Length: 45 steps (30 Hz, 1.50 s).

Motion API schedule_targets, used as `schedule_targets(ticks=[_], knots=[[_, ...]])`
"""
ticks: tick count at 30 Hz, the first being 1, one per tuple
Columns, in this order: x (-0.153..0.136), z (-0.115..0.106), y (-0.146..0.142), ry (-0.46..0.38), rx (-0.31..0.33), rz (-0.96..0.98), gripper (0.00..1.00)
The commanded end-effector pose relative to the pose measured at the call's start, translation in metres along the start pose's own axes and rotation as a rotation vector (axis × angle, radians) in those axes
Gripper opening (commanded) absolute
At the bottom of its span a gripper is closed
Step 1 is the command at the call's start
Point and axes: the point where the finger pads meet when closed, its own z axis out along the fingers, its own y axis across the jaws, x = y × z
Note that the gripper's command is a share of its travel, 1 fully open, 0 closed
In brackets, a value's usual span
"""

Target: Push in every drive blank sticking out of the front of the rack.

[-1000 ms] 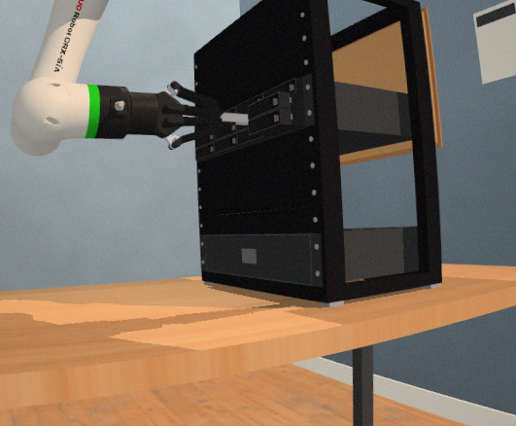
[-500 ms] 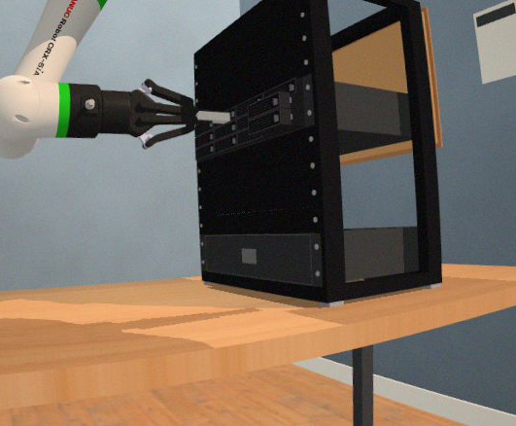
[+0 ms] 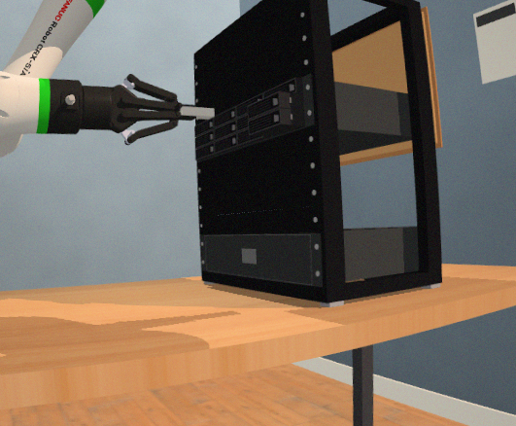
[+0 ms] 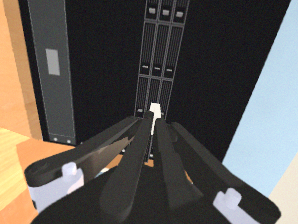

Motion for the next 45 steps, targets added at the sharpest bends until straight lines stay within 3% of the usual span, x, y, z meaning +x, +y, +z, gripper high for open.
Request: schedule_targets(ticks=[1, 9, 16, 45], knots=[[0.000, 0.000, 0.005, 0.000, -0.001, 0.000, 0.10], [0.000, 0.003, 0.022, 0.000, -0.001, 0.000, 0.10], [0.000, 0.037, 0.022, 0.000, -0.001, 0.000, 0.10], [0.000, 0.039, 0.022, 0.000, -0.001, 0.000, 0.10]])
